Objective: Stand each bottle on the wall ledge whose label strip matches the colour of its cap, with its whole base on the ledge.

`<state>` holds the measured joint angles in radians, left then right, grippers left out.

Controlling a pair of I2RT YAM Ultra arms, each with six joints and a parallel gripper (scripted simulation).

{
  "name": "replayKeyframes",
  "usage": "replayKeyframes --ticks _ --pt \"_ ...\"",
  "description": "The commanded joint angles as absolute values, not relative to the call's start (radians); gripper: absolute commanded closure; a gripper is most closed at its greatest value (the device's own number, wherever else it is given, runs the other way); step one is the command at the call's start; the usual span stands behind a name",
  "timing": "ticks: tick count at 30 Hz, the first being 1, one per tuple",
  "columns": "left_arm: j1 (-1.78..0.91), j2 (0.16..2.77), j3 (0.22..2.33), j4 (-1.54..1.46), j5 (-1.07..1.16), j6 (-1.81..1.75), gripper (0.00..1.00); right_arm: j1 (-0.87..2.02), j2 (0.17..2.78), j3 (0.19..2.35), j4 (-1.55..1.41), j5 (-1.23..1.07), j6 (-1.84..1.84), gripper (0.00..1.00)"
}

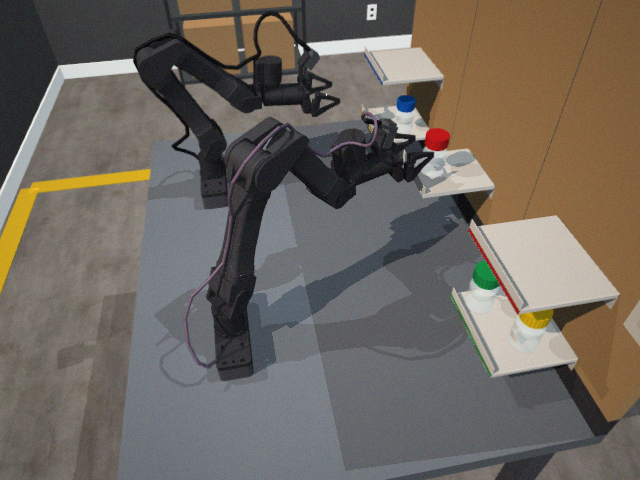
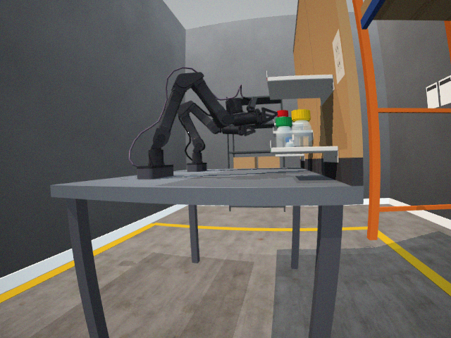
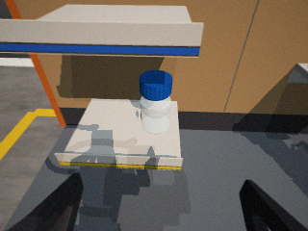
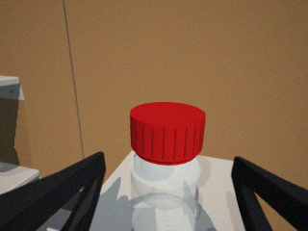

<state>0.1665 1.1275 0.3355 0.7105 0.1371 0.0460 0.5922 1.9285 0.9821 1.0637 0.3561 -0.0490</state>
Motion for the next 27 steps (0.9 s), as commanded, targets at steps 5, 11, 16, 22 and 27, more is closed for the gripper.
replayKeyframes --ticks 5,11,16,22,27 --pt "0.159 1.131 0.34 0.725 0.13 0.045 0.0 0.58 1.937 1.065 1.024 0.33 -0.05 0.19" --pt "0.159 1.131 0.34 0.725 0.13 0.045 0.0 0.572 1.961 1.107 1.005 0.322 -0.047 0.19" --pt "0.159 1.131 0.34 0.725 0.13 0.045 0.0 0.569 1.972 1.128 0.996 0.319 -0.045 0.19" --pt "0.159 1.131 0.34 0.725 0.13 0.045 0.0 0.561 1.996 1.17 0.977 0.312 -0.041 0.19" --pt "0.159 1.131 0.34 0.725 0.13 0.045 0.0 0.556 2.015 1.203 0.962 0.306 -0.04 0.19"
